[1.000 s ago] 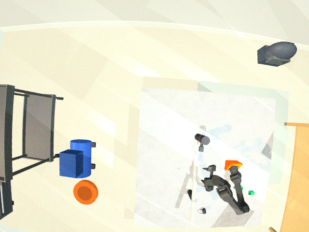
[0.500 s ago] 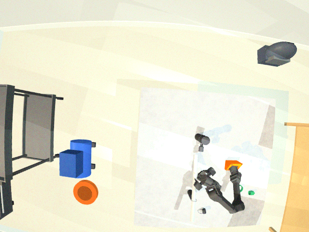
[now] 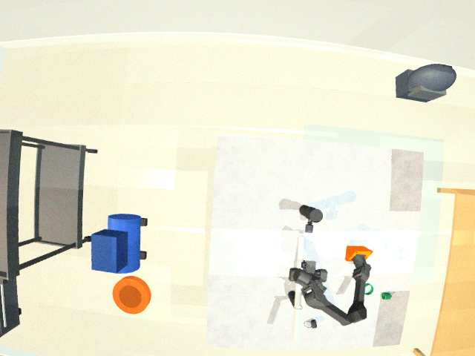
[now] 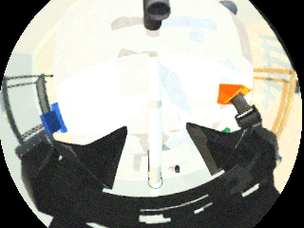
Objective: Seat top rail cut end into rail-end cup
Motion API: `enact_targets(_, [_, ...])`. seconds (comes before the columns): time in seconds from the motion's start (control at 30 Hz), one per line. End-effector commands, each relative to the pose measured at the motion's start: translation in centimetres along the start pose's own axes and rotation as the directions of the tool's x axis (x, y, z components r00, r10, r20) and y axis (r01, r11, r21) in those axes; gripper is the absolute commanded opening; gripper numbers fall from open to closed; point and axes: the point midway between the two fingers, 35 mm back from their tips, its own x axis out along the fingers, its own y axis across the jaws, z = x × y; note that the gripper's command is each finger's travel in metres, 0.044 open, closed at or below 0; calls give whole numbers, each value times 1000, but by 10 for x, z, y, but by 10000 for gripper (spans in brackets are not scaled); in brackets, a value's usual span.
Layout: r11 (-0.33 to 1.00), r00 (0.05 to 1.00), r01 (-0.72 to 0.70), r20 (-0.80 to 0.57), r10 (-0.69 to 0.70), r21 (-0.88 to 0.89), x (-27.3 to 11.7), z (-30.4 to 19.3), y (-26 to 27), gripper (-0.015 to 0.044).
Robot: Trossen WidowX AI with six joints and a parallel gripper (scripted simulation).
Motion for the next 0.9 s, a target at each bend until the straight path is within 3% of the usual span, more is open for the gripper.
enact_targets(0.0, [1000, 1000, 5, 7, -6, 25, -1, 1, 0, 440])
enact_targets(0.23, [1000, 1000, 5, 6, -5, 25, 32, 1, 0, 440])
enact_targets(0.87, [1000, 1000, 4, 5, -5, 24, 61, 1, 0, 440])
